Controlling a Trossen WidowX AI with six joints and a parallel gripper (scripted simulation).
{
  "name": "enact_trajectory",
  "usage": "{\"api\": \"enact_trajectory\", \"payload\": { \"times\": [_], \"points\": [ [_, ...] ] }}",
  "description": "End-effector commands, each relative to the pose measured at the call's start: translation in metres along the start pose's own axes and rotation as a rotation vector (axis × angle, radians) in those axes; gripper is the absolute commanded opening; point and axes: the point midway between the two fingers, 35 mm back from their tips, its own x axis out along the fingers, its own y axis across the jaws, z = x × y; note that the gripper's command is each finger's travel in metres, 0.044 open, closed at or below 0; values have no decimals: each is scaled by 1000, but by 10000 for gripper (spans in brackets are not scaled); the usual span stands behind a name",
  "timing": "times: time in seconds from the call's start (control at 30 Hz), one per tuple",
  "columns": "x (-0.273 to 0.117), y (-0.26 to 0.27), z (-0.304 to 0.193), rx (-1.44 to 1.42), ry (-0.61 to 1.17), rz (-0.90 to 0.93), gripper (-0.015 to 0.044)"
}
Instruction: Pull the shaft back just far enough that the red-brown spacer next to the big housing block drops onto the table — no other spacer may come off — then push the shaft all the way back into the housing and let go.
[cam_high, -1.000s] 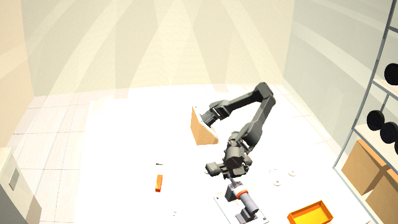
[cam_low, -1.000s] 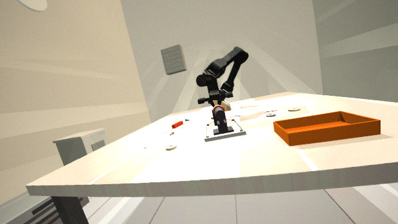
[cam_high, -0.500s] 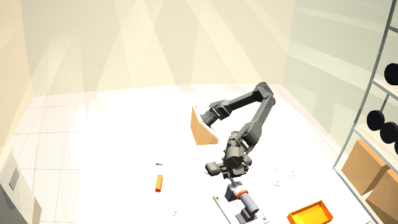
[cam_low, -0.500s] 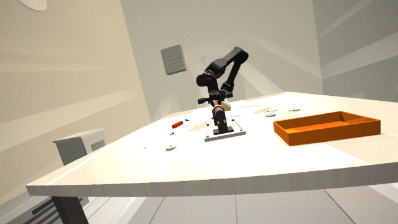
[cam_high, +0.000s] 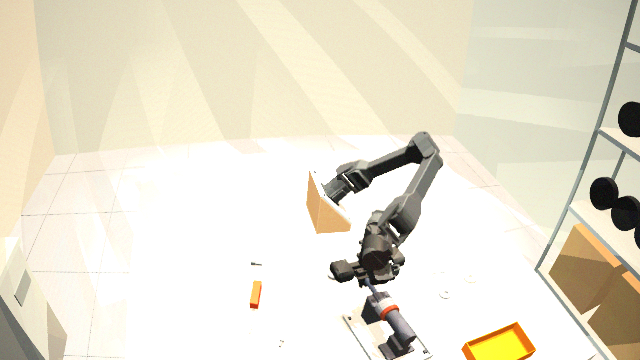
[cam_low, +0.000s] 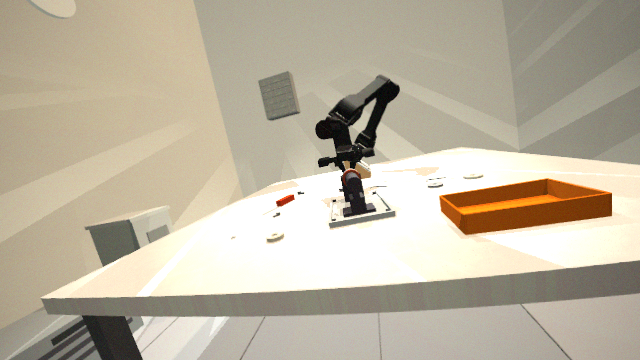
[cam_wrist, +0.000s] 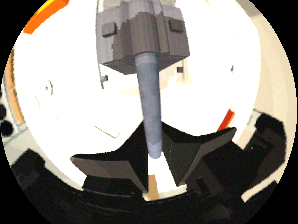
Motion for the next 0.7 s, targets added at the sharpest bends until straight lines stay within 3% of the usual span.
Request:
{"api": "enact_trajectory", "payload": {
  "times": [0.0, 0.67],
  "points": [
    [0, 0, -2, -1, 4, -2, 0],
    [0, 0, -5, -1, 5, -2, 0]
  ]
}}
